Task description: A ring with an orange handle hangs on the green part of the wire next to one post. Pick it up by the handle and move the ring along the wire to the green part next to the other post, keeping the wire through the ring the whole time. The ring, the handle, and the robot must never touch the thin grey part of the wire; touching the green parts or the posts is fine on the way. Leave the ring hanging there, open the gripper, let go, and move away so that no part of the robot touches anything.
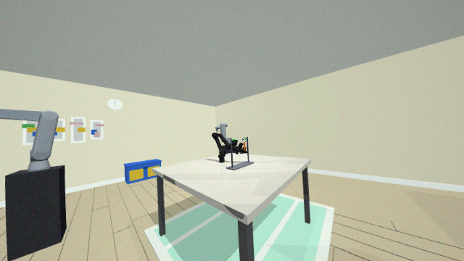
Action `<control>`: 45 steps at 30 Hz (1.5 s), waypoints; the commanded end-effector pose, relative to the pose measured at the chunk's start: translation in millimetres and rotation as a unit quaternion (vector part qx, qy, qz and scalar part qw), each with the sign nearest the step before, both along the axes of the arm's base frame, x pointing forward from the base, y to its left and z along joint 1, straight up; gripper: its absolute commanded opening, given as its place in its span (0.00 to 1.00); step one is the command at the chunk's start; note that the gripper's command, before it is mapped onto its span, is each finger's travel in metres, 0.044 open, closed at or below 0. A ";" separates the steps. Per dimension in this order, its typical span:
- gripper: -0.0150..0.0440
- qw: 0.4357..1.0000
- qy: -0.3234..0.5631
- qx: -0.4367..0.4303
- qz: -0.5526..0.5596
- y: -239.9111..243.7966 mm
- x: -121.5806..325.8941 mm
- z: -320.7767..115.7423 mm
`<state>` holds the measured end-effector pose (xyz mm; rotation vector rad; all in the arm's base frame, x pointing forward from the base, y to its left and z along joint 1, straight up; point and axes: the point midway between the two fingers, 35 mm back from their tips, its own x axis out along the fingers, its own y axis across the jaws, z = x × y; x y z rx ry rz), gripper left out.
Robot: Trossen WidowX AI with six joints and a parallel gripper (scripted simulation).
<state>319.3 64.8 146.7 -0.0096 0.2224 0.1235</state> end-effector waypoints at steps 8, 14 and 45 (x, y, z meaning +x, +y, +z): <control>0.00 1.000 0.010 0.003 -0.002 1.8 -2.4 -6.4; 0.00 1.000 0.017 0.003 -0.001 2.5 -4.4 -14.7; 0.22 1.000 0.017 0.001 0.001 3.2 -4.3 -14.7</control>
